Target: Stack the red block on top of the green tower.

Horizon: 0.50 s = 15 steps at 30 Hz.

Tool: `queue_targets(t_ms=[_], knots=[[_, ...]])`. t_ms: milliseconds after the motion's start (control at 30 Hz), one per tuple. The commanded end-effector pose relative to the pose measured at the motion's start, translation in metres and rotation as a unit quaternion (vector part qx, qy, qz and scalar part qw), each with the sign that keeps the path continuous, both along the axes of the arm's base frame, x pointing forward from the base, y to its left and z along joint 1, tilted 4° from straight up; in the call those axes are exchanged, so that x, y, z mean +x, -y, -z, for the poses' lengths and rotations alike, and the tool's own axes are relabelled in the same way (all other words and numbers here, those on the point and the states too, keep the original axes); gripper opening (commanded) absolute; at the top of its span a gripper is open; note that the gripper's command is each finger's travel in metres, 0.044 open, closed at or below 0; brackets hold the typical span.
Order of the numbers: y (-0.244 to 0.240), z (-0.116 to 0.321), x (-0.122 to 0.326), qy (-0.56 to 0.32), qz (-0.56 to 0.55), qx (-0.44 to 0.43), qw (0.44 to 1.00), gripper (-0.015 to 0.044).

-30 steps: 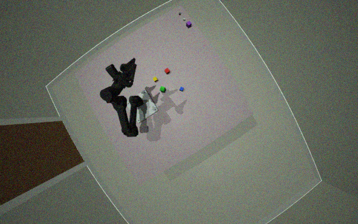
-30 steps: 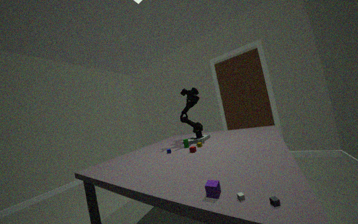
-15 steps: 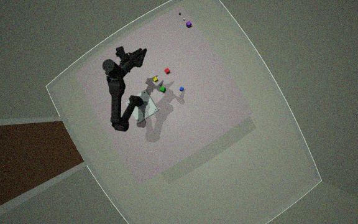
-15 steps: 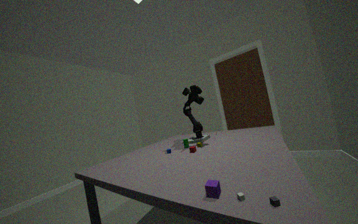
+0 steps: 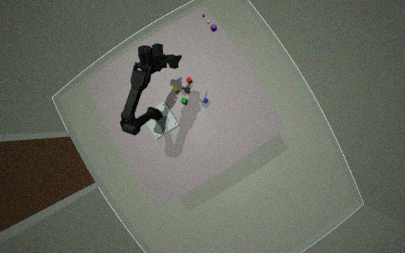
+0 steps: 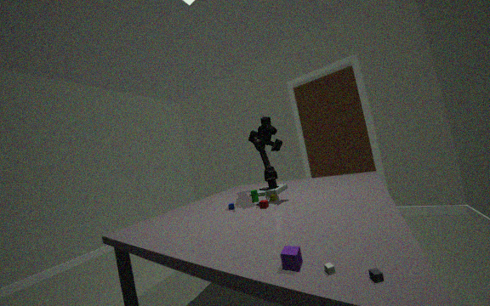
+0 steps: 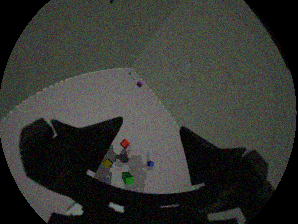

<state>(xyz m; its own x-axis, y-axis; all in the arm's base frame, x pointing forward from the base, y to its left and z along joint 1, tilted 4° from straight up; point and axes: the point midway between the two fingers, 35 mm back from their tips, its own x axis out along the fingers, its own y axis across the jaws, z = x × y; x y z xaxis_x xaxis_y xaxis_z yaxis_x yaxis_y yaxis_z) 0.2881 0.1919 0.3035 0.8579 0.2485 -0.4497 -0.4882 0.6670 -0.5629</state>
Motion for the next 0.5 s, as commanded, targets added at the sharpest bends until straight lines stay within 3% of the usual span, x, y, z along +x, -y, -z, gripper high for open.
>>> queue_targets(t_ms=[0,467], knots=[[0.000,0.023,0.015,-0.066,0.028,0.007,0.997,0.0440],[0.011,0.108,0.049,-0.290,0.157,0.028,0.943,0.0440]])
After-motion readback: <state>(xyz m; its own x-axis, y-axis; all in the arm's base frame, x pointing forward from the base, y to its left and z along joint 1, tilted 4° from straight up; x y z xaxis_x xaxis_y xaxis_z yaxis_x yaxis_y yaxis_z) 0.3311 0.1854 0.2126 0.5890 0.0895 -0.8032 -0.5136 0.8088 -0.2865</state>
